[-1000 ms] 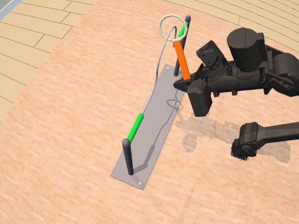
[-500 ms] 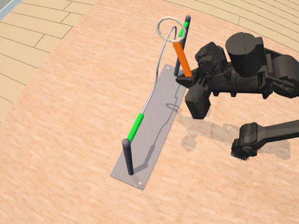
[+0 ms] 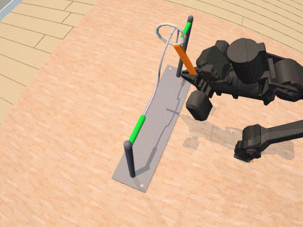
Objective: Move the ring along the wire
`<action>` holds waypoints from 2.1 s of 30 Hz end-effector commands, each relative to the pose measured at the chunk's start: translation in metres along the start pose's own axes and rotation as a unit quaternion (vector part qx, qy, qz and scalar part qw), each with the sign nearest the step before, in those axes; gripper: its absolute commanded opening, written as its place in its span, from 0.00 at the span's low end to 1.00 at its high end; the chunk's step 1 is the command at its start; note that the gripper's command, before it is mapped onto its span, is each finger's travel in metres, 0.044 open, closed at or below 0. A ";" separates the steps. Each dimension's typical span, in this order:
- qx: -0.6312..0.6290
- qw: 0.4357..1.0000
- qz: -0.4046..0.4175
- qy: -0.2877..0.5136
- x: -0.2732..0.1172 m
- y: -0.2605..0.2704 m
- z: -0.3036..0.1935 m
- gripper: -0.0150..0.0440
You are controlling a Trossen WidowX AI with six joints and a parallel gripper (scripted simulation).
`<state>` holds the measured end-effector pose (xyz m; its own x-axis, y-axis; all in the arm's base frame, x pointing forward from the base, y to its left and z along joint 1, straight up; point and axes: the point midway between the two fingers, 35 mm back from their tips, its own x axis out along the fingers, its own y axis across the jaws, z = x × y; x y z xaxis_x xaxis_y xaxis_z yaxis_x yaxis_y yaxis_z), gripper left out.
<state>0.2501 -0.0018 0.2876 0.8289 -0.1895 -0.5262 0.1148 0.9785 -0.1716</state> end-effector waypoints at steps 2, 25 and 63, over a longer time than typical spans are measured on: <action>-0.039 0.999 -0.028 -0.005 0.001 -0.005 -0.001 0.00; -0.203 0.969 -0.138 -0.028 0.000 -0.027 0.005 0.00; -0.452 0.836 -0.304 -0.061 -0.012 -0.053 0.026 0.00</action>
<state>0.2503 -0.0472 0.3224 0.8280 -0.5566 -0.0674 0.1163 0.2881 -0.9505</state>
